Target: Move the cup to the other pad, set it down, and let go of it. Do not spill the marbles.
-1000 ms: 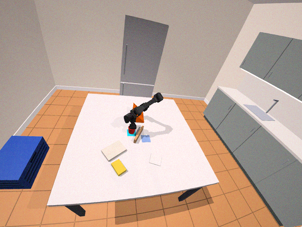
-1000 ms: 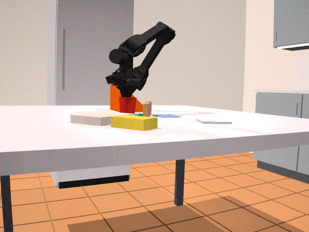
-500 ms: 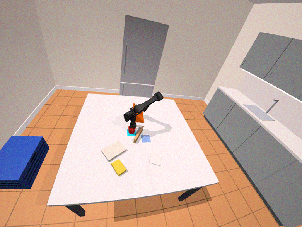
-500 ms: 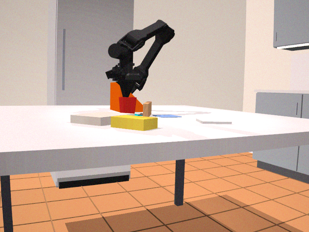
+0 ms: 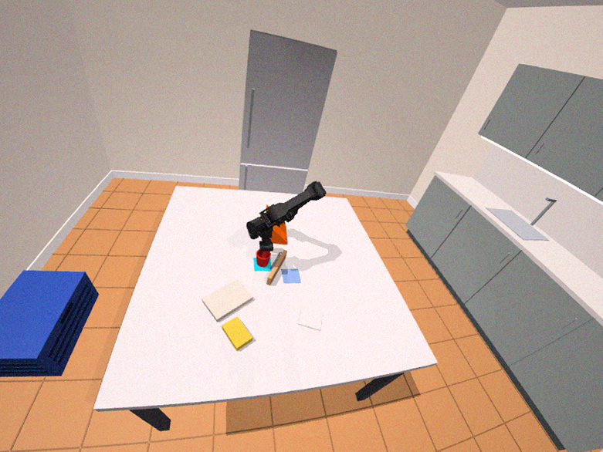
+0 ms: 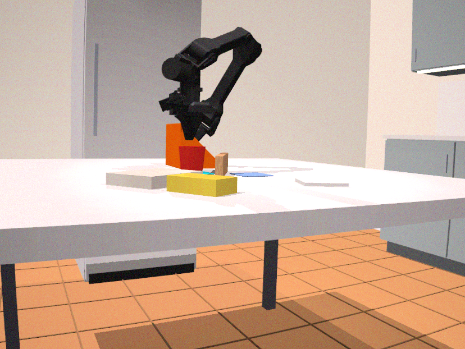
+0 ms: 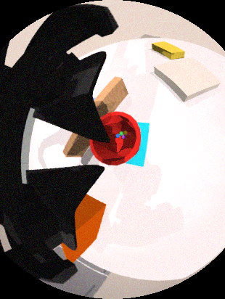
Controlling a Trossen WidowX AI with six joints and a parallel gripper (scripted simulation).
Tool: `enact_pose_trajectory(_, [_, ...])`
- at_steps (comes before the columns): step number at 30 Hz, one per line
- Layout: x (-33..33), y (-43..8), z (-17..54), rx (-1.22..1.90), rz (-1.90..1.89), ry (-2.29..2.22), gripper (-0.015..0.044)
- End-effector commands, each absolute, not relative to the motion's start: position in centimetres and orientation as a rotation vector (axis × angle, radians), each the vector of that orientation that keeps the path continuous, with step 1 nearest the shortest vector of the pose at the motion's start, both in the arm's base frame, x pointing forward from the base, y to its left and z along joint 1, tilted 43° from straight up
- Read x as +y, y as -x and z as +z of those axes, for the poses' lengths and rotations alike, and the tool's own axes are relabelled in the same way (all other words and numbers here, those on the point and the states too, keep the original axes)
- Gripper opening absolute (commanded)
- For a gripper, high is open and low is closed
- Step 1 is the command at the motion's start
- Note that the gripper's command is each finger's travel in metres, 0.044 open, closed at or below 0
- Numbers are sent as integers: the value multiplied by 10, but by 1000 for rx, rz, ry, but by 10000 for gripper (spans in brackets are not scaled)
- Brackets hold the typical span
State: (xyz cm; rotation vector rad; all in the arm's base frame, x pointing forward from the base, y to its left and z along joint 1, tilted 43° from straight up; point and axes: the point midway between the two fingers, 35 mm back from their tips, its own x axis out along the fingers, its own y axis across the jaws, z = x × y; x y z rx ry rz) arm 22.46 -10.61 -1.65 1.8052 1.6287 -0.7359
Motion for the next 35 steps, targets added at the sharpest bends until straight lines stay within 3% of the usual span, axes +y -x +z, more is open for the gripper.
enact_pose_trajectory(1, [-105,-225,-17,1630,-736,-1805,180])
enact_pose_trajectory(11, [-110,-225,-13,1630,-737,-1804,440])
enact_pose_trajectory(35, [-148,-222,27,1625,-739,-1804,440])
